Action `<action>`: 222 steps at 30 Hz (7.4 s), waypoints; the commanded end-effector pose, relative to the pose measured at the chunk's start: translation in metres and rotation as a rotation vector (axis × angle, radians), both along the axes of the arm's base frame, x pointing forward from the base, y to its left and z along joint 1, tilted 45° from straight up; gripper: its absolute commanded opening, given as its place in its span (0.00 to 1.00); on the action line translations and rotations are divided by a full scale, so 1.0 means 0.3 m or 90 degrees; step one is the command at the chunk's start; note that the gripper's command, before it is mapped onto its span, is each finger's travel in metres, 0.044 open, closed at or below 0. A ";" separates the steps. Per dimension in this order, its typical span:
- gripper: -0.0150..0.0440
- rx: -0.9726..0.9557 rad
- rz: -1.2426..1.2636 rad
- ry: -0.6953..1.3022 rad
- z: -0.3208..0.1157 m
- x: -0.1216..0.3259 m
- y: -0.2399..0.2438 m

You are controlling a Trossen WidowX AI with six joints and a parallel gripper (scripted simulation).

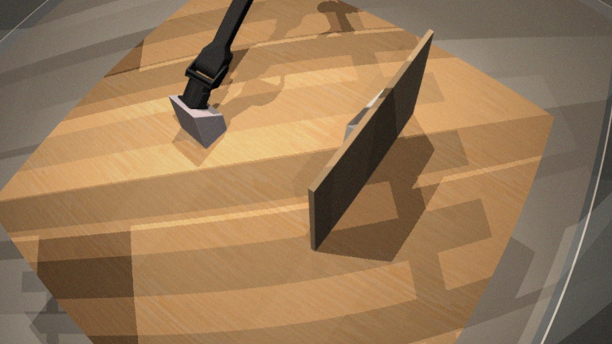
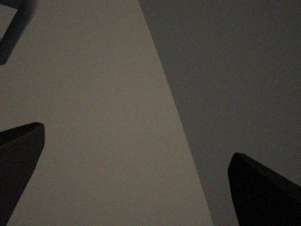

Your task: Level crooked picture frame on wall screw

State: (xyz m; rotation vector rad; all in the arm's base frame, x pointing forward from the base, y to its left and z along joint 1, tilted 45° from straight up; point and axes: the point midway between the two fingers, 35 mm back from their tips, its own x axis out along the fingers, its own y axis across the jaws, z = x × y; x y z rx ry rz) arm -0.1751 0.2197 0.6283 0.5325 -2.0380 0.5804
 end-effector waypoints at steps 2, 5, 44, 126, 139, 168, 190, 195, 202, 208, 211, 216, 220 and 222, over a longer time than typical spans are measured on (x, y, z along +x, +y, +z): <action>0.84 -0.029 0.009 -0.006 -0.001 0.024 0.016; 0.71 -0.154 0.046 -0.015 -0.014 0.132 0.077; 0.69 -0.102 0.871 1.094 -0.983 1.361 -0.399; 0.69 0.333 1.022 1.029 -1.262 1.389 -0.644; 0.69 0.333 1.022 1.029 -1.262 1.389 -0.644; 0.69 0.333 1.024 1.026 -1.429 1.380 -0.531; 0.69 0.332 1.024 1.025 -1.386 1.496 -0.500; 0.69 0.331 1.024 1.024 -1.393 1.586 -0.486; 0.69 0.331 1.024 1.024 -1.405 1.632 -0.480; 0.69 0.331 1.024 1.024 -1.405 1.632 -0.480; 0.69 0.331 1.024 1.024 -1.404 1.637 -0.479; 0.69 0.331 1.024 1.024 -1.400 1.659 -0.475; 0.69 0.330 1.024 1.024 -1.397 1.679 -0.471; 0.69 0.330 1.024 1.024 -1.396 1.690 -0.469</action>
